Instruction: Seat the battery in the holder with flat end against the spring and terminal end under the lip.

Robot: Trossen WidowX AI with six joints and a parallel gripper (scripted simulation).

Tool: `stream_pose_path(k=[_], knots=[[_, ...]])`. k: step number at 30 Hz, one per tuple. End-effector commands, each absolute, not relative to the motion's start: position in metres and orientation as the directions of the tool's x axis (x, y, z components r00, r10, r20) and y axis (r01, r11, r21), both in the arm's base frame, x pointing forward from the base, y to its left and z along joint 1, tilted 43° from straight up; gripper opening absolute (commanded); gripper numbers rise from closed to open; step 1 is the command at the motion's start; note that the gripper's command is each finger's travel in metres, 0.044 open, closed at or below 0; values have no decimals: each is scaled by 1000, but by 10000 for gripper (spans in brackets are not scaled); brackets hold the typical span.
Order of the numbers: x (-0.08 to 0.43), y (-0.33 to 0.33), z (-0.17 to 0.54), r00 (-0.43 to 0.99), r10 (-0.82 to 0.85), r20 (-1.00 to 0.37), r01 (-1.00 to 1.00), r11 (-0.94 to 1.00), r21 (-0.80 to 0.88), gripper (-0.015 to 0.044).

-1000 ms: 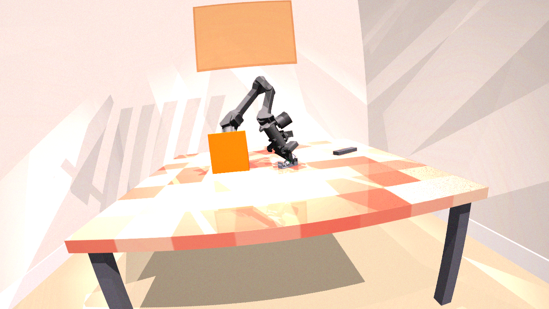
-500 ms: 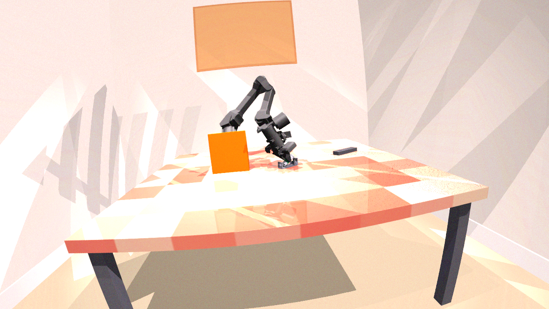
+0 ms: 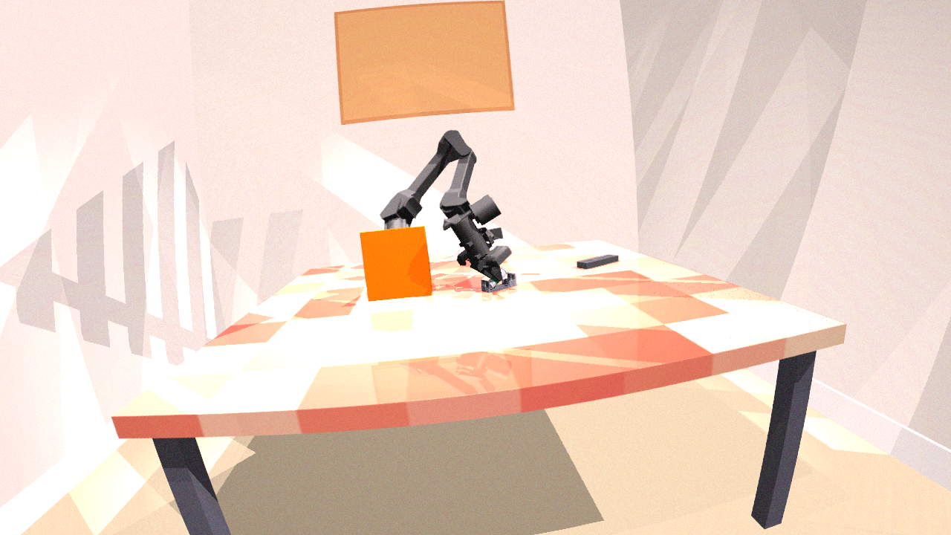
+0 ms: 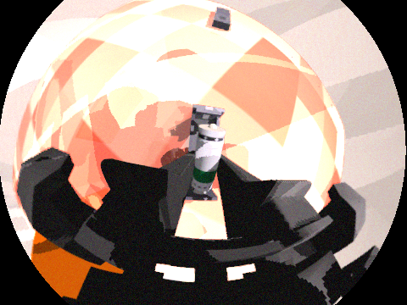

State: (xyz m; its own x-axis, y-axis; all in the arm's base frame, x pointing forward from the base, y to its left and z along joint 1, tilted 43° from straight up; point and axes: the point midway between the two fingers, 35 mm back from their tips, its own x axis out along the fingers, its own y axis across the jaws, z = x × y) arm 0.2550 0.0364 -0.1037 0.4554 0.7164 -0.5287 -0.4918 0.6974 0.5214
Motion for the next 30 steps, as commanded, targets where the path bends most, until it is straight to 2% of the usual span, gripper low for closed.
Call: stream_pose_path(k=[1, 30], knots=[[255, 36, -107, 436, 708, -555, -487, 705, 516, 79], [267, 40, -113, 294, 686, -665, -489, 706, 512, 79]])
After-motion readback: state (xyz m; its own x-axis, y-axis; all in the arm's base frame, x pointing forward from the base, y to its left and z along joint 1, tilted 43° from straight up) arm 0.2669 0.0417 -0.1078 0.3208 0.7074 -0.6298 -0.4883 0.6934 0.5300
